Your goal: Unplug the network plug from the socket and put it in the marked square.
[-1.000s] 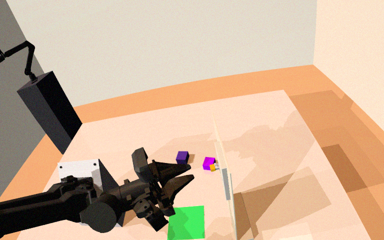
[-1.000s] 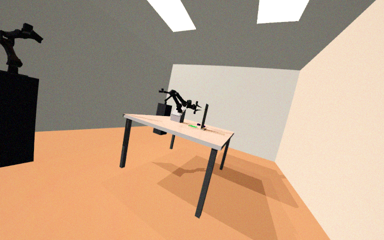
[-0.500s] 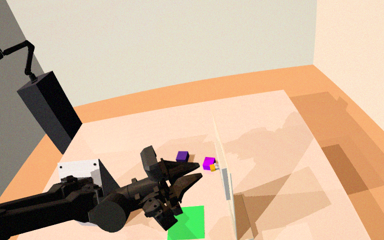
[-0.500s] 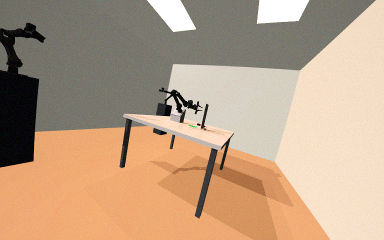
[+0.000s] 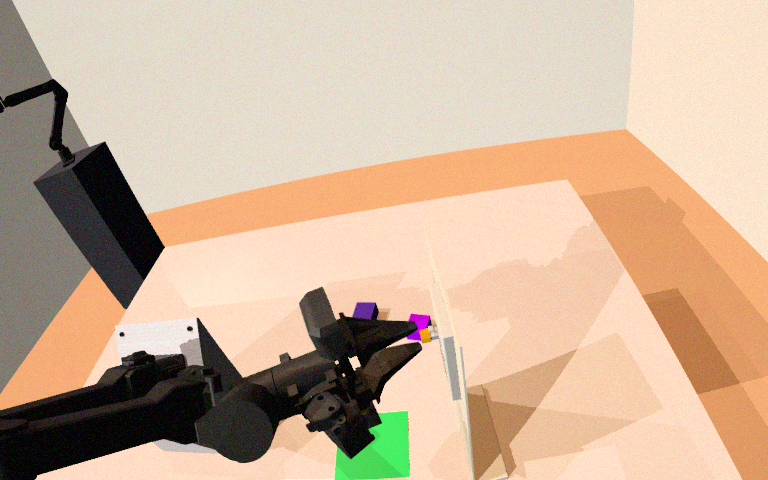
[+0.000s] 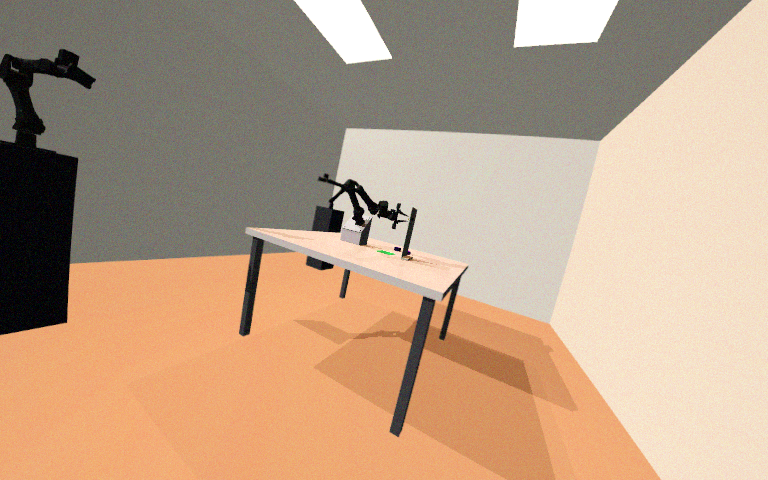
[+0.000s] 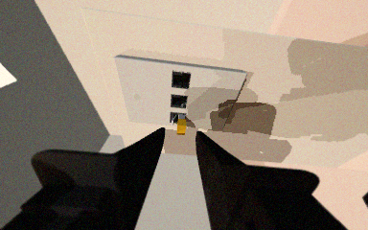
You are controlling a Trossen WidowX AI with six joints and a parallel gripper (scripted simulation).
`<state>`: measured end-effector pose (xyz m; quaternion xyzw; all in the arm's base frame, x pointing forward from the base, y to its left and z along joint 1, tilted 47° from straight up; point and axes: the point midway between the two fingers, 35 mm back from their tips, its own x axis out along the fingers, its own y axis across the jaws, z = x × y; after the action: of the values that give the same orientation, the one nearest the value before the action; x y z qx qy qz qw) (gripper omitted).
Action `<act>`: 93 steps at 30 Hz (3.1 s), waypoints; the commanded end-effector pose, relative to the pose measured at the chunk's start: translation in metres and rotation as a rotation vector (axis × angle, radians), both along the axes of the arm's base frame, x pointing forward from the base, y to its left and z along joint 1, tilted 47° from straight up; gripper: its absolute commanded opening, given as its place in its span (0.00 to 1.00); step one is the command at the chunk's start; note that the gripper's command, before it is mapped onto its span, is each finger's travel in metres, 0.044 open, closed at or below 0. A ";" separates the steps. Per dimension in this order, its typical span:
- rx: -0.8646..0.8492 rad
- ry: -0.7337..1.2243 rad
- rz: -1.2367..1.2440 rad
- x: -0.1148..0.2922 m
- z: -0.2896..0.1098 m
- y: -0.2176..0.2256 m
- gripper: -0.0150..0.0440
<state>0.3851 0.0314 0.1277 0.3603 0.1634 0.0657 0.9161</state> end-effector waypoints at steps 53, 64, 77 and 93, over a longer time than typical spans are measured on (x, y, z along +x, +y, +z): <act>0.003 -0.009 -0.004 0.007 0.001 0.001 0.25; 0.003 -0.008 -0.004 0.001 0.001 0.001 0.25; 0.003 -0.008 -0.004 -0.006 0.002 0.000 0.25; 0.003 -0.008 -0.004 -0.013 0.004 -0.002 0.25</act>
<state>0.3752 0.0289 0.1333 0.3610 0.1561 0.0644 0.9172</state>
